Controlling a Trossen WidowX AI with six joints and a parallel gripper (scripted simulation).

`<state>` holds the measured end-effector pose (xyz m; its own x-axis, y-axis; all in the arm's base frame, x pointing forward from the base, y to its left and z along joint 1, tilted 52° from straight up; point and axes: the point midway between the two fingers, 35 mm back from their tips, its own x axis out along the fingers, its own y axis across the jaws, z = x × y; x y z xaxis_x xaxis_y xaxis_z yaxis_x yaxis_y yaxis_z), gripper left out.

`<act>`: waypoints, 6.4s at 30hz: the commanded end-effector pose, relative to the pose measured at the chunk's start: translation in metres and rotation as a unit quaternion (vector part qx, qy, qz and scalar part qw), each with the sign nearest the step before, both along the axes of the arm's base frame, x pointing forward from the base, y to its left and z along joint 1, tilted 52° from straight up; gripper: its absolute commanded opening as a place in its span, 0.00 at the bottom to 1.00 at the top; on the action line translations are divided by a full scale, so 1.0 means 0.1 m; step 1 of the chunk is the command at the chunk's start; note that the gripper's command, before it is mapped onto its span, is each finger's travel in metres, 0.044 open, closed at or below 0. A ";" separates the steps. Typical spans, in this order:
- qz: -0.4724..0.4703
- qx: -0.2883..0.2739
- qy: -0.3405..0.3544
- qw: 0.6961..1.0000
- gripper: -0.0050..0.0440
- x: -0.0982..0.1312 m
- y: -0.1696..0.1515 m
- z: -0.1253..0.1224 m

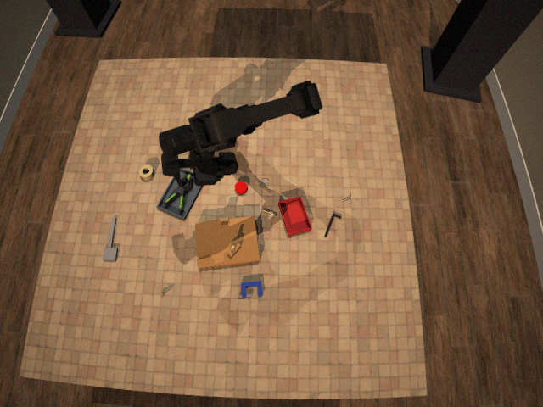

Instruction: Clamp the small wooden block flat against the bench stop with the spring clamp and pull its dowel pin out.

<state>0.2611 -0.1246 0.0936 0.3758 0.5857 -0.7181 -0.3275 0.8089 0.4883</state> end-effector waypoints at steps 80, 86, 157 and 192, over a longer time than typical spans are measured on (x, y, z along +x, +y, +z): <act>0.101 0.116 0.150 0.977 0.94 0.83 1.25 -0.19; 0.074 0.123 0.177 0.974 0.82 0.88 1.27 -0.18; -0.210 0.189 0.435 0.855 0.10 1.36 1.54 -0.11; -0.338 0.213 0.538 0.742 0.10 1.58 1.71 -0.07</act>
